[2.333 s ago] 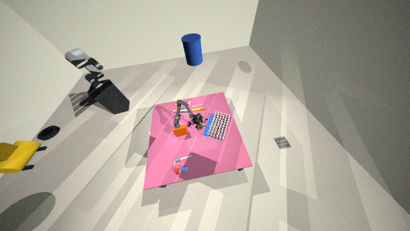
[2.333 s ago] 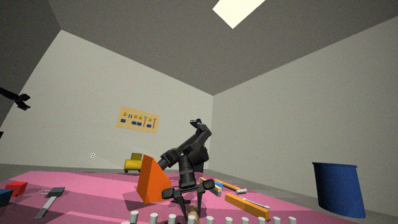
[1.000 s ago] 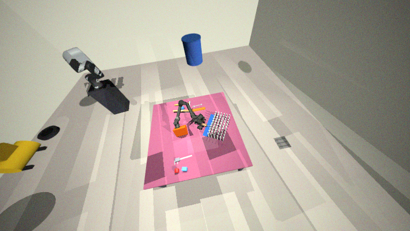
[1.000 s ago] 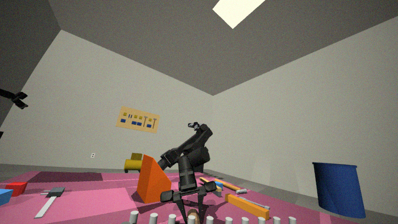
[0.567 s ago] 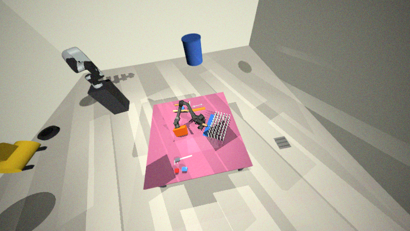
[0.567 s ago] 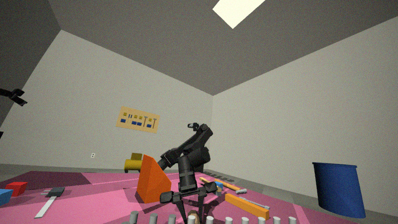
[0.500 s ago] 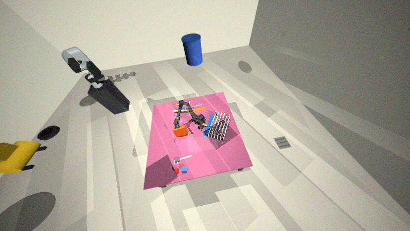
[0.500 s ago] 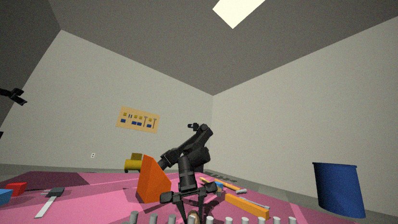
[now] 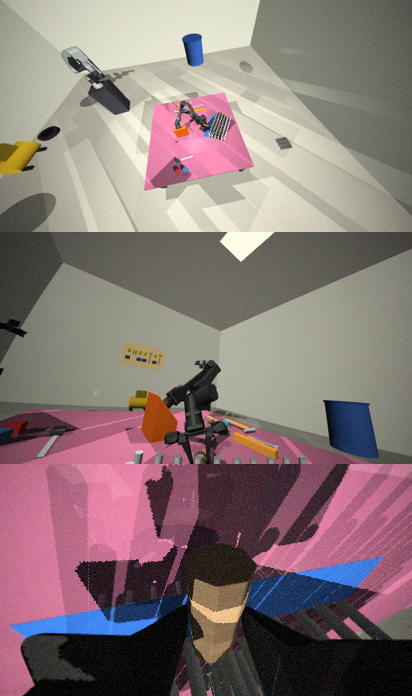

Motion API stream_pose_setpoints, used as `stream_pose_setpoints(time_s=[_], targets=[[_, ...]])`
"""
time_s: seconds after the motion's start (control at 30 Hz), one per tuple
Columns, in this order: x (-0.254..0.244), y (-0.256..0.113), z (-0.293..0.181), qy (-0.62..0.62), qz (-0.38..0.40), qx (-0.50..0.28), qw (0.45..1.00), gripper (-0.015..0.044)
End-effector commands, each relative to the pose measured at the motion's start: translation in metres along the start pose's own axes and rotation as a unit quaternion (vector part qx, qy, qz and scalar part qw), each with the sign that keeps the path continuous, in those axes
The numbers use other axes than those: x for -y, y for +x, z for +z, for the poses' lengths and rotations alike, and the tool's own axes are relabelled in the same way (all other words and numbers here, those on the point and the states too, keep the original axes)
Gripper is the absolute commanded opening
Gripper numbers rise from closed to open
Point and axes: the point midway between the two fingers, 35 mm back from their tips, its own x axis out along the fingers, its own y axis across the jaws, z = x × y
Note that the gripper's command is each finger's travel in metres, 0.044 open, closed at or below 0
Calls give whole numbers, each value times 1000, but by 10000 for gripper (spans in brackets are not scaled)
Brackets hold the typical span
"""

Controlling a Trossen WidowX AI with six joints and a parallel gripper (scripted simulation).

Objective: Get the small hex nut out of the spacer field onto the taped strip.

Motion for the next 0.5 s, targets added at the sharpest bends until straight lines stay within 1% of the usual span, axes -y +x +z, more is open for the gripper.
stream_pose_setpoints(time_s=[0.0,0.47], targets=[[5,0,-8,-8,-6,-5,1000,0],[5,2,-13,-8,-6,-5,1000,0]])
